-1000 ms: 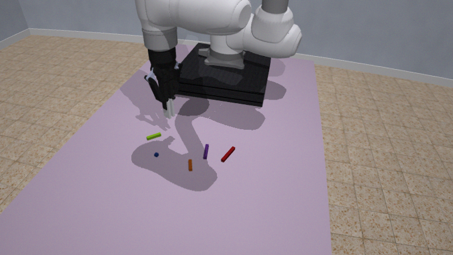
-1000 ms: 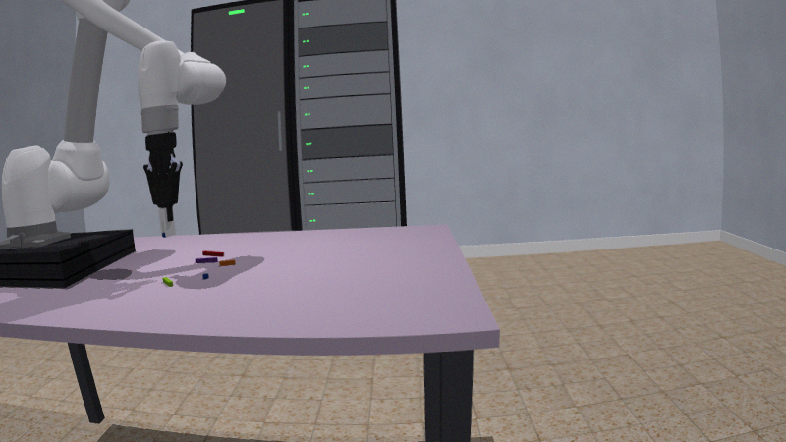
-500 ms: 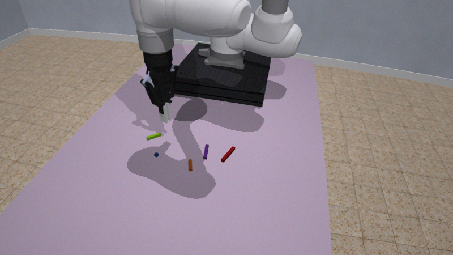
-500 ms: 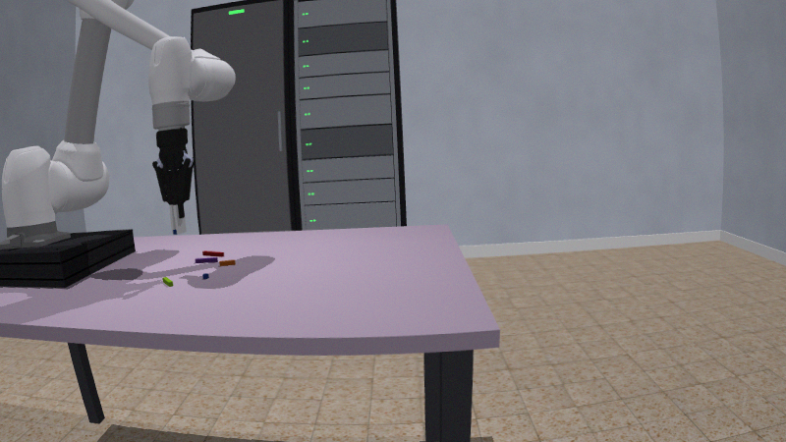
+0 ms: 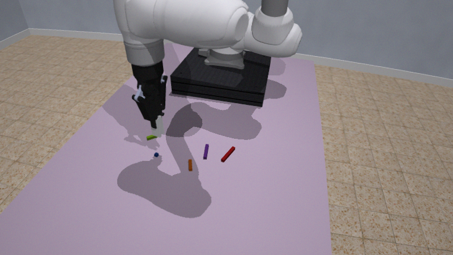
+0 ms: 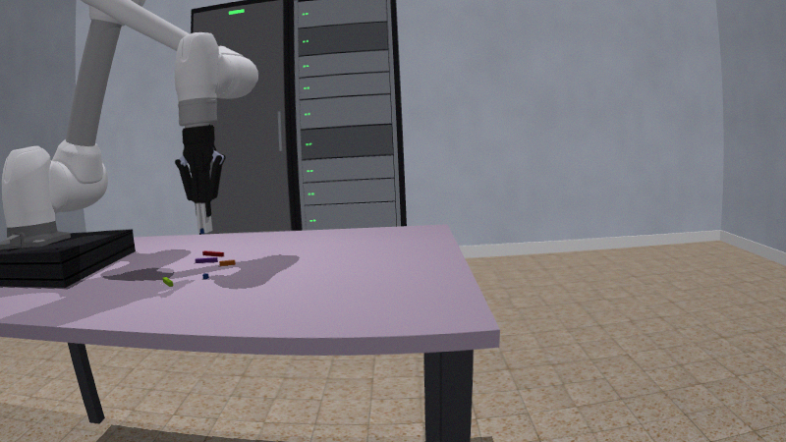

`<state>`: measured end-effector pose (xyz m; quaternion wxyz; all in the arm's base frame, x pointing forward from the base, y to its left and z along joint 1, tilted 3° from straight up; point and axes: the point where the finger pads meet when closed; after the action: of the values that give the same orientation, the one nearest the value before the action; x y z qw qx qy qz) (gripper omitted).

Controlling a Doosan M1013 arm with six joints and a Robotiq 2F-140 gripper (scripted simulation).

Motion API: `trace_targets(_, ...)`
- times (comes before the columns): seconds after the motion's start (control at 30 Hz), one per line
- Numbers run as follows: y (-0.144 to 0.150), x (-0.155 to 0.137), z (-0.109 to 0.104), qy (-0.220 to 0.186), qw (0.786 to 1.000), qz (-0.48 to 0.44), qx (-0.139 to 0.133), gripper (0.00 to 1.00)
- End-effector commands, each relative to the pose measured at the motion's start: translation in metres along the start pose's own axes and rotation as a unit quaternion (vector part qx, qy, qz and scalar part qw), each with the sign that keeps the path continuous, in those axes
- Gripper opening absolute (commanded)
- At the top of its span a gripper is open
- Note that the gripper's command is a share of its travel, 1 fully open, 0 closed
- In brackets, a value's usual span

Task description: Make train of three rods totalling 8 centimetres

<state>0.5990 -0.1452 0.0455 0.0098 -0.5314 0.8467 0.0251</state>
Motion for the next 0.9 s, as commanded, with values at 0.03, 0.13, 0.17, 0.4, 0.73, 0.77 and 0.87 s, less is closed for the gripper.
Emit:
trace_targets(0.03, 0.000, 0.000, 0.000, 0.000, 1.000, 0.000, 0.000, 0.03)
trace_targets(0.13, 0.000, 0.000, 0.000, 0.000, 1.000, 0.000, 0.000, 0.03)
trace_targets(0.17, 0.000, 0.000, 0.001, 0.000, 1.000, 0.000, 0.000, 0.03)
trace_targets(0.4, 0.000, 0.000, 0.016, 0.000, 1.000, 0.000, 0.000, 0.03)
trace_targets(0.73, 0.000, 0.000, 0.050, 0.000, 1.000, 0.000, 0.000, 0.03)
trace_targets(0.77, 0.000, 0.000, 0.055, 0.000, 1.000, 0.000, 0.000, 0.03)
trace_targets(0.87, 0.000, 0.000, 0.067, 0.000, 1.000, 0.000, 0.000, 0.03)
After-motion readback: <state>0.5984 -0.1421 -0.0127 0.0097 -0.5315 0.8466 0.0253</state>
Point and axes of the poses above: the point where the finger pads meet when closed, its own z axis out along the fingers, its own y axis across the jaws, x = y × z, and after that the axes turned 9 degrees about z, right-handed
